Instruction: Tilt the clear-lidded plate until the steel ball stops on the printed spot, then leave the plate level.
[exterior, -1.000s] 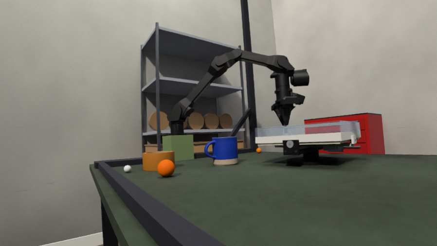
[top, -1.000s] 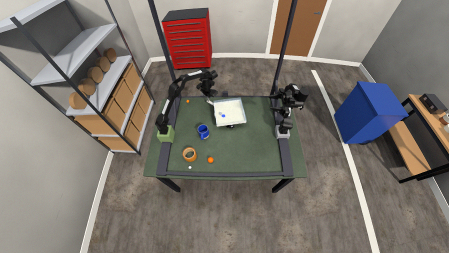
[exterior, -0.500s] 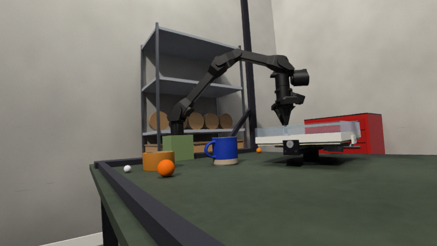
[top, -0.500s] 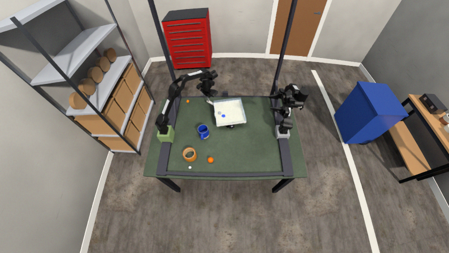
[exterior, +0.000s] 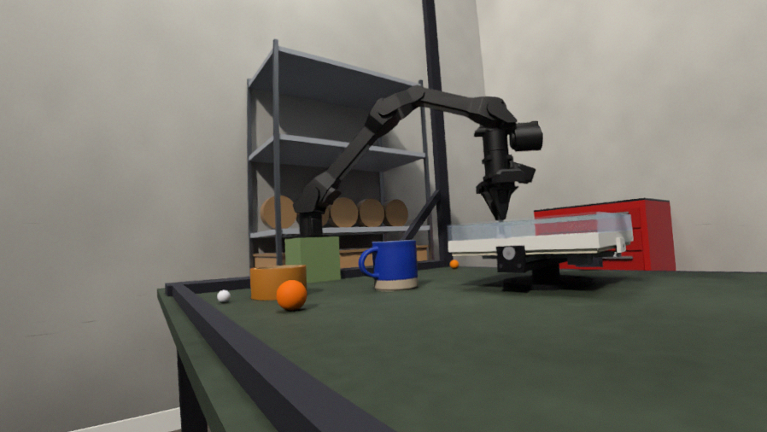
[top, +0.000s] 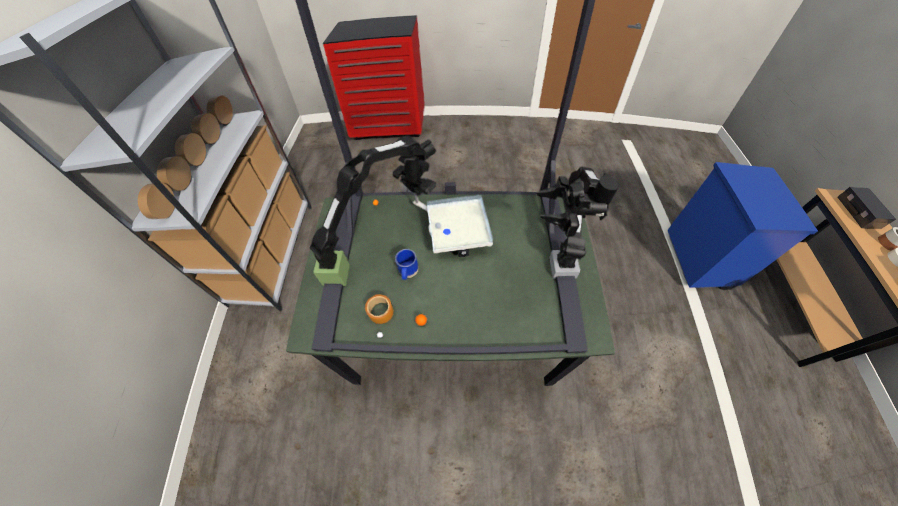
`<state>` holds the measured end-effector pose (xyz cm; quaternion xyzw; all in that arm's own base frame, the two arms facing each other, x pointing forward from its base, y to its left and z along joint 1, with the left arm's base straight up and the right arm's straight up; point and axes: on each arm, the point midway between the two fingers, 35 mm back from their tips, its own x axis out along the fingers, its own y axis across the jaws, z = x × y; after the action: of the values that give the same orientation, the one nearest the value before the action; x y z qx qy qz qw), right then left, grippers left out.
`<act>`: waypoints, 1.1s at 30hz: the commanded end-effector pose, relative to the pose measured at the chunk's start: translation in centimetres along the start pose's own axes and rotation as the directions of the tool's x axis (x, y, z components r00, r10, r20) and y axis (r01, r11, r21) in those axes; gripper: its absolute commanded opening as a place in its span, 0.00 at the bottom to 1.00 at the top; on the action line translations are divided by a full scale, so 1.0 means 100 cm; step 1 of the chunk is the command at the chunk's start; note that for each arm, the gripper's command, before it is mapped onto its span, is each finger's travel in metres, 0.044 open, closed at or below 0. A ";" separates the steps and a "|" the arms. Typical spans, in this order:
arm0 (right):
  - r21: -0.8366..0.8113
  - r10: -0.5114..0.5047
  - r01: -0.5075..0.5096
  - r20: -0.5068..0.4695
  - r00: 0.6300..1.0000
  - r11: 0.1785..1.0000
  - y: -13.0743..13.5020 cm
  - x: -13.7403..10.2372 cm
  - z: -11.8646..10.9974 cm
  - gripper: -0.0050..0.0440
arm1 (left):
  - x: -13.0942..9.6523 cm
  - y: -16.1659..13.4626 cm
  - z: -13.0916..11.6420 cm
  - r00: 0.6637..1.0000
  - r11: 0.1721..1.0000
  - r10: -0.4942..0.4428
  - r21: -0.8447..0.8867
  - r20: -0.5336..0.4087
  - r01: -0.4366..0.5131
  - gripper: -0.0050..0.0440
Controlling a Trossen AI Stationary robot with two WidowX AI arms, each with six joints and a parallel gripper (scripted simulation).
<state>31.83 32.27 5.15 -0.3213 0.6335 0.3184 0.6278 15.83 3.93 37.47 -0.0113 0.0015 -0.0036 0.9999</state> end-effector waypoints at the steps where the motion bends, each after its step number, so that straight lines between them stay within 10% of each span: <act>1: -0.005 -0.003 0.003 0.051 0.999 1.000 0.002 -0.014 0.009 0.00 | 0.000 -0.001 0.006 1.000 1.000 0.000 0.023 0.003 0.000 0.92; 33: -0.005 -0.003 0.003 0.051 0.999 1.000 0.001 -0.015 0.010 0.00 | 0.000 -0.001 0.006 1.000 1.000 0.000 0.023 0.003 0.000 0.92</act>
<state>31.83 32.28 5.13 -0.3216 0.6344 0.3181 0.6269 15.83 3.93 37.47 -0.0113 0.0015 -0.0036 0.9999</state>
